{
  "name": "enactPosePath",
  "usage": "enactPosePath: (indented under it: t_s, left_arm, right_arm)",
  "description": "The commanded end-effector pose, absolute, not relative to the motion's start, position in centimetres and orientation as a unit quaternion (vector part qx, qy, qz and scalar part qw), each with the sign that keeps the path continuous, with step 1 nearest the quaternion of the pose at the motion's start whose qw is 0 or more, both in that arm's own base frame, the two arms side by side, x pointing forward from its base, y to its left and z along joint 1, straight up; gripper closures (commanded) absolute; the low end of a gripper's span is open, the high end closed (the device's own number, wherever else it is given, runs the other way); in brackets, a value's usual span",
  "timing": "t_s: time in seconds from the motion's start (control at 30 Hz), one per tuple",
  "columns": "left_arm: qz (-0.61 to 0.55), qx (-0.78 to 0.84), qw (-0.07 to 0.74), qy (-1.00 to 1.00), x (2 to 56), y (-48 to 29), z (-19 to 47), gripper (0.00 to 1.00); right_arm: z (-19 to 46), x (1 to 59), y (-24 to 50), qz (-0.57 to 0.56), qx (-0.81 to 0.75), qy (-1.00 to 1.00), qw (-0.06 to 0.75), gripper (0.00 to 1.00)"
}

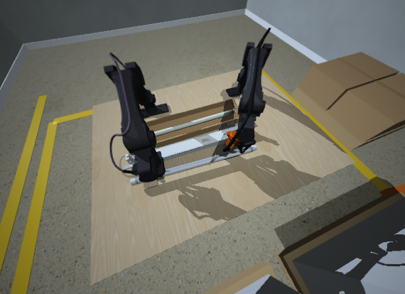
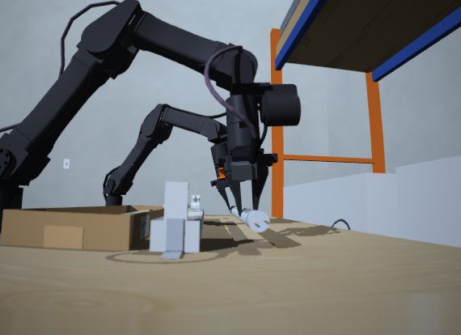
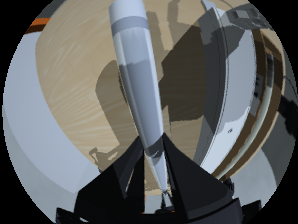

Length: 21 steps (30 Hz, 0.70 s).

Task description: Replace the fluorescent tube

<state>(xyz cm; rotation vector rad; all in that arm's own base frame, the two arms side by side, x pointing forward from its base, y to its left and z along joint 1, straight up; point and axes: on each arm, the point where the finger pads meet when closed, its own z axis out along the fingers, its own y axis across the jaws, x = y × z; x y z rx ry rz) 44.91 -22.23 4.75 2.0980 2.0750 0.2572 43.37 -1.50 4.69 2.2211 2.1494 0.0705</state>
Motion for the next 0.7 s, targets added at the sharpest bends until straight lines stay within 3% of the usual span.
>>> enactPosePath:
  t_s: [0.0, 0.67]
  left_arm:
    - [0.102, 0.701, 0.124, 0.695, 45.5, -22.9, 6.7, 0.89]
    - [0.108, 0.695, 0.133, 0.698, 46.1, -22.0, 8.3, 0.89]
  right_arm:
    - [5.5, 43.7, -2.0, 0.035, 0.72, 0.691, 0.047, 0.89]
    - [7.4, 44.3, -2.1, 0.047, 0.72, 0.69, 0.06, 0.89]
